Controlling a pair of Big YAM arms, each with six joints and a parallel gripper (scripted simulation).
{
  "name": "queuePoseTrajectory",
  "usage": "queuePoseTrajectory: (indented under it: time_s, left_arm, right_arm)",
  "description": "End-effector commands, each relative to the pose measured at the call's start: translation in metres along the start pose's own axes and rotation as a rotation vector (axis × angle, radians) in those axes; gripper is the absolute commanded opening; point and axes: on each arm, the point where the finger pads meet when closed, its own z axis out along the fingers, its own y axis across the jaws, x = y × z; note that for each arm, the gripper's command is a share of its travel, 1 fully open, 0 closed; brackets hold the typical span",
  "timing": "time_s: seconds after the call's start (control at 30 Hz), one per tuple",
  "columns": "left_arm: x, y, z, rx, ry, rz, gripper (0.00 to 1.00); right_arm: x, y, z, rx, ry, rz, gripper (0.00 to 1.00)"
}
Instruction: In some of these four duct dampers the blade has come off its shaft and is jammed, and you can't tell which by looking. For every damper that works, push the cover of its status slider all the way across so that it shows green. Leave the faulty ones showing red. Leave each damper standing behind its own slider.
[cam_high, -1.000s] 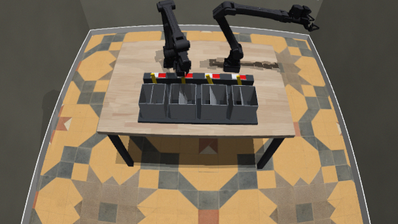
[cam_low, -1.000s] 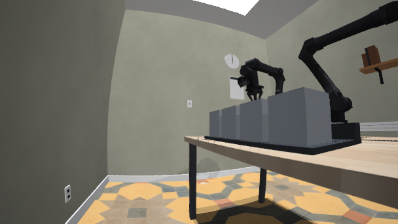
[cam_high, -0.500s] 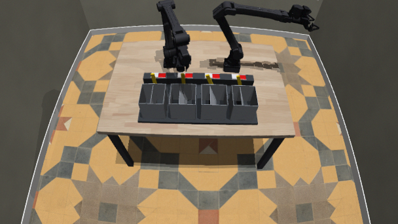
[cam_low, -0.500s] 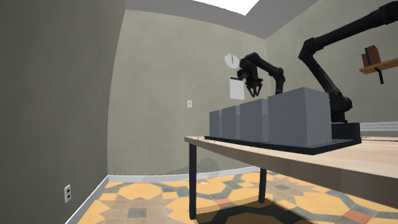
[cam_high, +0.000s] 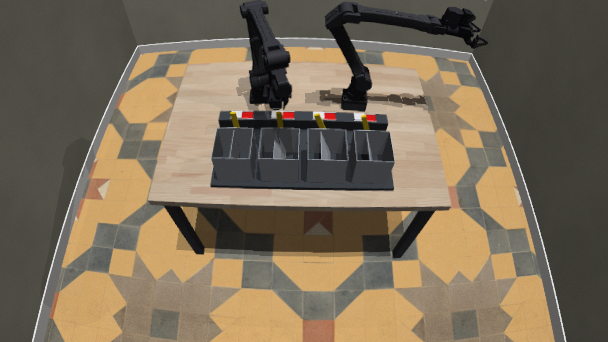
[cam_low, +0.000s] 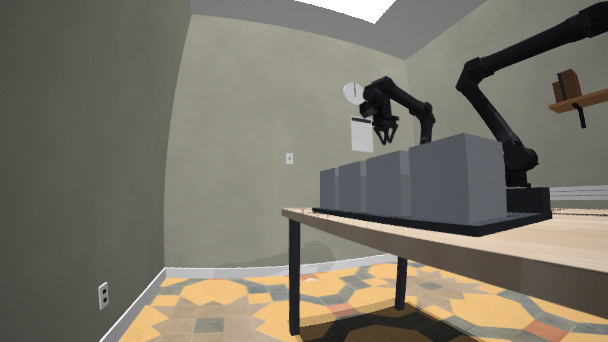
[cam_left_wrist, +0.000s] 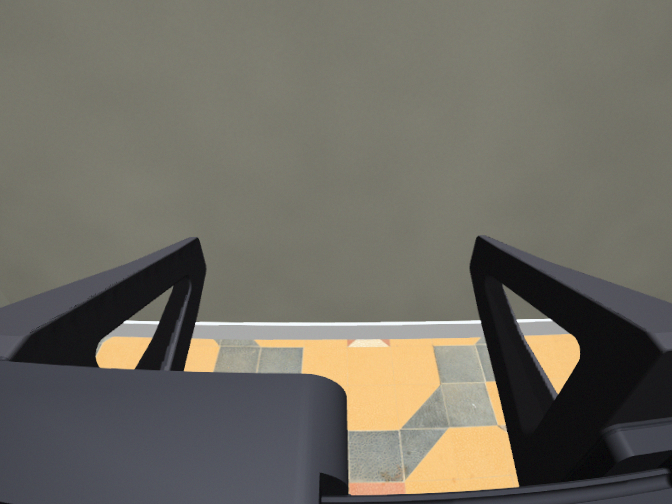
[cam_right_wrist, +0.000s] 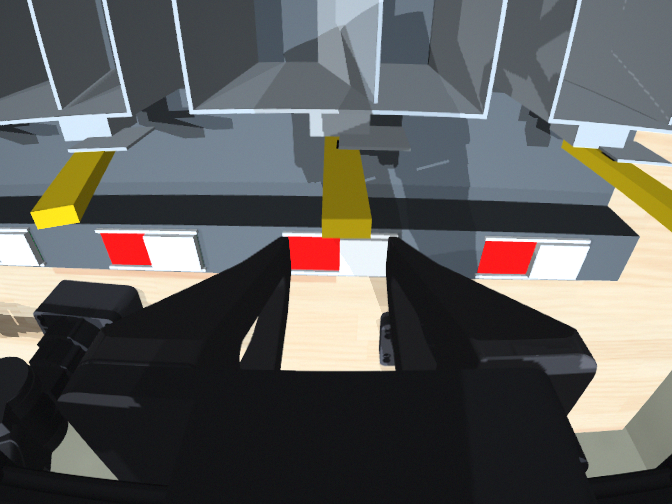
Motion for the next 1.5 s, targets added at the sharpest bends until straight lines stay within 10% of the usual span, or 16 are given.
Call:
queuePoseTrajectory:
  time_s: [0.0,0.23,1.47]
  left_arm:
    - [-0.046,-0.004,0.003,0.007,-0.084,-0.009,1.00]
    - [-0.046,-0.004,0.003,0.007,-0.084,-0.009,1.00]
    - [-0.046,-0.004,0.003,0.007,-0.084,-0.009,1.00]
  right_arm:
    - [-0.060,0.000,-0.019,0.004,-0.028,0.003,0.36]
    - [-0.112,0.005,-0.028,0.018,-0.026,-0.002,0.36]
    - [-0.106,0.008,-0.024,0.020,-0.020,-0.008,0.36]
